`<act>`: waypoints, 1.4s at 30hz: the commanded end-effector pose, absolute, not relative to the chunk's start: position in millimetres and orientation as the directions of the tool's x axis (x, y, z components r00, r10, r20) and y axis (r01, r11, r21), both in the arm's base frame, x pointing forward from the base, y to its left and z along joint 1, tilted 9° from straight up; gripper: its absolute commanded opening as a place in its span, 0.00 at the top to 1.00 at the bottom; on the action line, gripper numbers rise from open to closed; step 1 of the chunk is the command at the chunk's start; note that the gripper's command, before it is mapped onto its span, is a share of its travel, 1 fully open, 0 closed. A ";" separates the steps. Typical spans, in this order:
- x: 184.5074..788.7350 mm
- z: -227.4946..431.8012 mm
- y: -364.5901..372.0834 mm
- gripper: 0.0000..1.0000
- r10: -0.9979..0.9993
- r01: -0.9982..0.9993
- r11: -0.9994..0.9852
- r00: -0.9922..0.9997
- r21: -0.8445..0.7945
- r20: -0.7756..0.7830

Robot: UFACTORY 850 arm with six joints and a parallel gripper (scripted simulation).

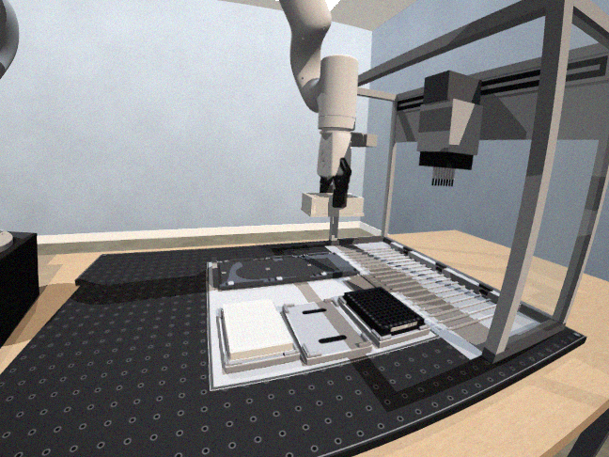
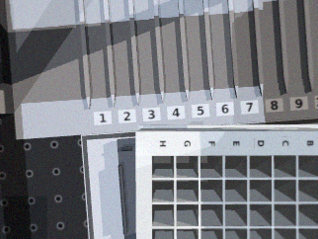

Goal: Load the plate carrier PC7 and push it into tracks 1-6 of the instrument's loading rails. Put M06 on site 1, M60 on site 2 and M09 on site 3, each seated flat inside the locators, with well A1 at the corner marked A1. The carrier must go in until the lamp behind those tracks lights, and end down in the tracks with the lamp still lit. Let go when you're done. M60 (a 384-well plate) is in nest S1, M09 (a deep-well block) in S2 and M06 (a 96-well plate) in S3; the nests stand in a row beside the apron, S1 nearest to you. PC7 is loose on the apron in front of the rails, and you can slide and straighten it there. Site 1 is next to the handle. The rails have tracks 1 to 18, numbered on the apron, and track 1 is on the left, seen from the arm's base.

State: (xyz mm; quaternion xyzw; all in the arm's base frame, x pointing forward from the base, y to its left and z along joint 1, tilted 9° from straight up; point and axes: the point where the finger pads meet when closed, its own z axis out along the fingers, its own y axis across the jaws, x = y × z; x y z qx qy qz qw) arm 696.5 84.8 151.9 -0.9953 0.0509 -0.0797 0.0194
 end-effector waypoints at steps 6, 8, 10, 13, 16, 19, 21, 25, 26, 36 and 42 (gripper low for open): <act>697.3 153.1 85.2 1.00 -0.388 -0.379 -0.921 0.911 -0.088 0.140; 697.3 153.1 85.2 1.00 -0.449 -0.439 -0.893 0.884 -0.097 0.134; 697.3 153.1 85.2 1.00 -0.507 -0.497 -0.861 0.852 -0.105 0.127; 697.3 153.1 85.2 1.00 -0.536 -0.525 -0.844 0.835 -0.110 0.124; 697.3 153.1 85.2 1.00 -0.617 -0.606 -0.786 0.779 -0.121 0.112; 697.3 153.1 85.2 1.00 -0.693 -0.681 -0.721 0.714 -0.132 0.099; 697.3 153.1 85.2 1.00 -0.739 -0.727 -0.673 0.667 -0.138 0.090; 697.3 153.1 85.2 1.00 -0.822 -0.809 -0.569 0.565 -0.149 0.071; 697.3 153.1 85.2 1.00 -0.841 -0.827 -0.541 0.538 -0.151 0.066; 697.3 153.1 85.2 1.00 -0.953 -0.940 -0.300 0.301 -0.163 0.024; 697.3 153.1 85.2 1.00 -0.994 -0.981 -0.105 0.108 -0.165 -0.009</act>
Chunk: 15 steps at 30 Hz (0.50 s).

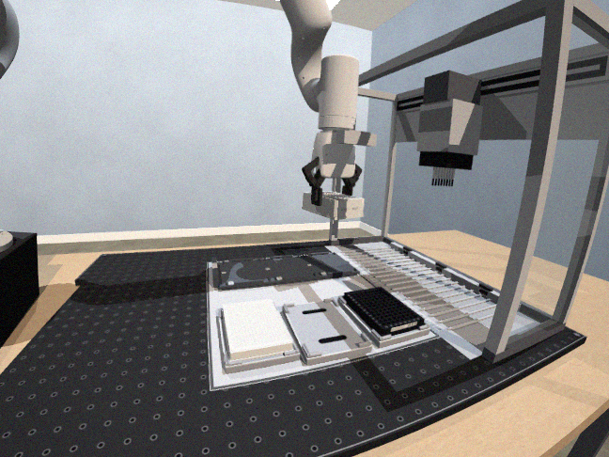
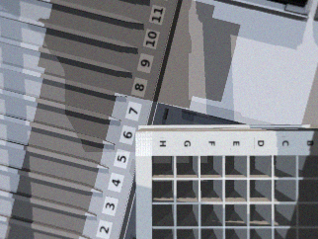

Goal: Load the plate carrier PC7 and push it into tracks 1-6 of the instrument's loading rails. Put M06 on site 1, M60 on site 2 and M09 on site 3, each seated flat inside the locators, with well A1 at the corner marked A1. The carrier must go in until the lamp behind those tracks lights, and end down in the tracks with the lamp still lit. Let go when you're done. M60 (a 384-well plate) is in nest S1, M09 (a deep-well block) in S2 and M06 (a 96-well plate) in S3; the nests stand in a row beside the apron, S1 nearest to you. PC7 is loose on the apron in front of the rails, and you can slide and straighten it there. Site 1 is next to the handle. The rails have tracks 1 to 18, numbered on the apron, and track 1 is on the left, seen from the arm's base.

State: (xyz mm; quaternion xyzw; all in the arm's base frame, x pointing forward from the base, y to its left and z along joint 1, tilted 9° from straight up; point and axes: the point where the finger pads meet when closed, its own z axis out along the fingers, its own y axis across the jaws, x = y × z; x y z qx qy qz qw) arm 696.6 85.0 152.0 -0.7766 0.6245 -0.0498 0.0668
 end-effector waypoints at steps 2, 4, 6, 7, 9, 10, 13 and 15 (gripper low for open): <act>697.3 153.1 85.2 1.00 -0.999 -0.986 -0.038 0.042 -0.164 -0.020; 697.3 153.1 85.2 1.00 -0.999 -0.986 -0.038 0.042 -0.164 -0.020; 697.3 153.1 85.2 1.00 -0.999 -0.986 0.028 -0.023 -0.162 -0.031; 697.3 153.1 85.2 1.00 -0.999 -0.986 0.032 -0.028 -0.162 -0.032; 697.3 153.1 85.2 1.00 -0.999 -0.986 0.032 -0.028 -0.162 -0.032; 697.3 153.1 85.2 1.00 -0.999 -0.986 0.032 -0.028 -0.162 -0.032; 697.3 153.1 85.1 1.00 -0.999 -0.986 0.032 -0.028 -0.162 -0.032; 697.3 153.1 85.2 1.00 -0.999 -0.986 0.032 -0.028 -0.162 -0.032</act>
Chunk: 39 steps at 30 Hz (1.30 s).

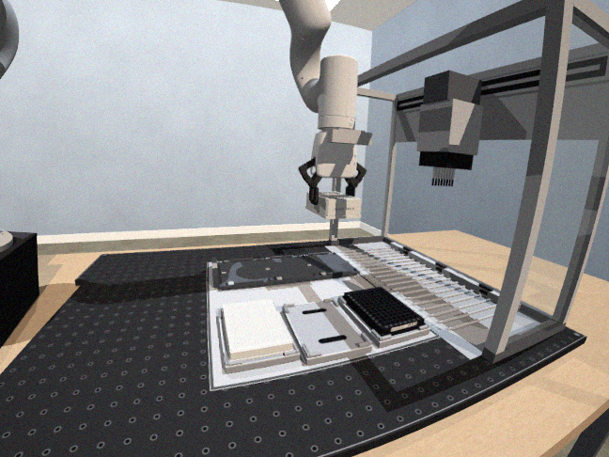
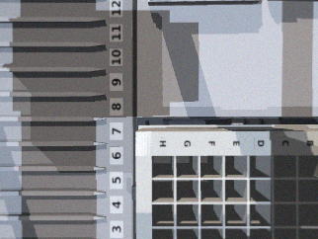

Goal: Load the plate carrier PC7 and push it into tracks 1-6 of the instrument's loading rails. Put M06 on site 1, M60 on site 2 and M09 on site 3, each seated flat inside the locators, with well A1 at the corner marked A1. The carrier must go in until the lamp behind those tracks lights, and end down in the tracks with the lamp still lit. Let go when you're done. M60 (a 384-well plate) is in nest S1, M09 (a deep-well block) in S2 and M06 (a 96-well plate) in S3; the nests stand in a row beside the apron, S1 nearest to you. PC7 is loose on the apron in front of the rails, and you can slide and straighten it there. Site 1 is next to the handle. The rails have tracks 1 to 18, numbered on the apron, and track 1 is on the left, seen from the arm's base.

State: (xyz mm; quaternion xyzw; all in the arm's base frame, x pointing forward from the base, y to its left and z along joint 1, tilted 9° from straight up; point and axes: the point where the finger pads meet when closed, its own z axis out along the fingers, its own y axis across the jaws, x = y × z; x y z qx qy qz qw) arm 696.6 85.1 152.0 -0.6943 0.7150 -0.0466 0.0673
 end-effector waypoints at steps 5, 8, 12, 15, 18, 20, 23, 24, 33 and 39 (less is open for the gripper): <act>697.3 153.1 85.2 1.00 -0.999 -0.986 0.032 -0.027 -0.162 -0.032; 697.3 153.1 85.1 1.00 -0.999 -0.986 0.032 -0.027 -0.162 -0.032; 697.8 149.8 85.3 1.00 -0.999 -0.986 0.032 -0.028 -0.162 -0.032; 698.6 144.9 85.4 1.00 -0.999 -0.986 0.032 -0.028 -0.162 -0.032; 699.4 140.0 85.5 1.00 -0.999 -0.986 0.032 -0.028 -0.162 -0.032; 699.9 136.7 85.6 1.00 -0.999 -0.986 0.032 -0.028 -0.162 -0.032; 700.2 135.0 85.7 1.00 -0.999 -0.986 0.032 -0.028 -0.162 -0.032; 700.5 133.4 85.7 1.00 -0.999 -0.986 0.032 -0.028 -0.162 -0.032; 703.0 118.5 86.1 1.00 -0.999 -0.986 0.032 -0.028 -0.162 -0.032; 704.3 110.3 86.3 1.00 -0.999 -0.986 0.032 -0.028 -0.162 -0.032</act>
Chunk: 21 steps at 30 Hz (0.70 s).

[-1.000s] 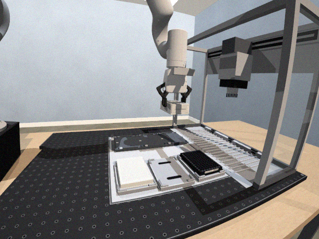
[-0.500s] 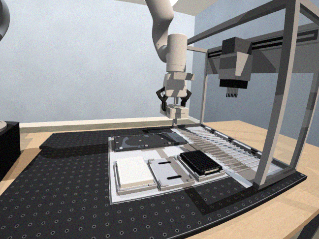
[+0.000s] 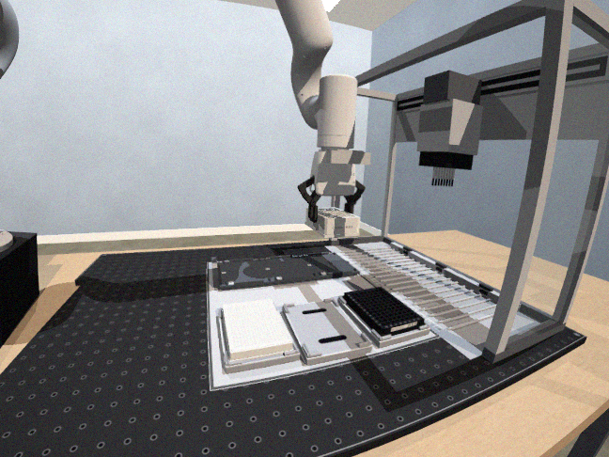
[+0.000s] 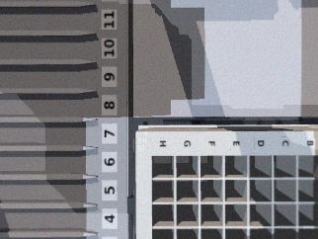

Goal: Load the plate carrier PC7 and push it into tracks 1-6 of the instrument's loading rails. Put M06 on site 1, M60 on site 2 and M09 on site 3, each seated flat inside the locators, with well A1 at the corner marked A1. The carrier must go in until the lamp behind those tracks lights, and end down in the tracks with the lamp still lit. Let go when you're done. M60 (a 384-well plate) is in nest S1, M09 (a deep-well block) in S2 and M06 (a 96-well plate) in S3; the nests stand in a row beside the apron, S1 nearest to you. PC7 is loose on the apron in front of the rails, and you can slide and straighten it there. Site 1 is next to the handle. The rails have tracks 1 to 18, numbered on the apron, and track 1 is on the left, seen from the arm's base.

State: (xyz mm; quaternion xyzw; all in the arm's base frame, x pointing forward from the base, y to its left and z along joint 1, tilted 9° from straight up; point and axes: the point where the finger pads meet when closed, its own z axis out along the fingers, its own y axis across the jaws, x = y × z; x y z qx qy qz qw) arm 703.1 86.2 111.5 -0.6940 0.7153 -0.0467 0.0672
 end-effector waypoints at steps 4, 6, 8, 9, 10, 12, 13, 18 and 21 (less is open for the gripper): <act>705.0 105.4 86.5 1.00 -0.999 -0.986 0.032 -0.028 -0.162 -0.032; 705.7 102.1 86.6 1.00 -0.999 -0.986 0.032 -0.028 -0.162 -0.032; 706.2 98.8 86.6 1.00 -0.999 -0.986 0.032 -0.028 -0.162 -0.032; 706.5 97.1 86.7 1.00 -0.999 -0.986 0.032 -0.028 -0.162 -0.032; 706.7 95.5 86.7 1.00 -0.999 -0.986 0.032 -0.028 -0.162 -0.032; 707.3 92.2 86.8 1.00 -0.999 -0.986 0.032 -0.028 -0.162 -0.032; 707.5 90.6 86.9 1.00 -0.999 -0.986 0.032 -0.028 -0.162 -0.032; 708.4 85.6 87.0 1.00 -0.999 -0.986 0.032 -0.028 -0.162 -0.032; 709.1 80.7 87.1 1.00 -0.999 -0.986 0.032 -0.028 -0.162 -0.032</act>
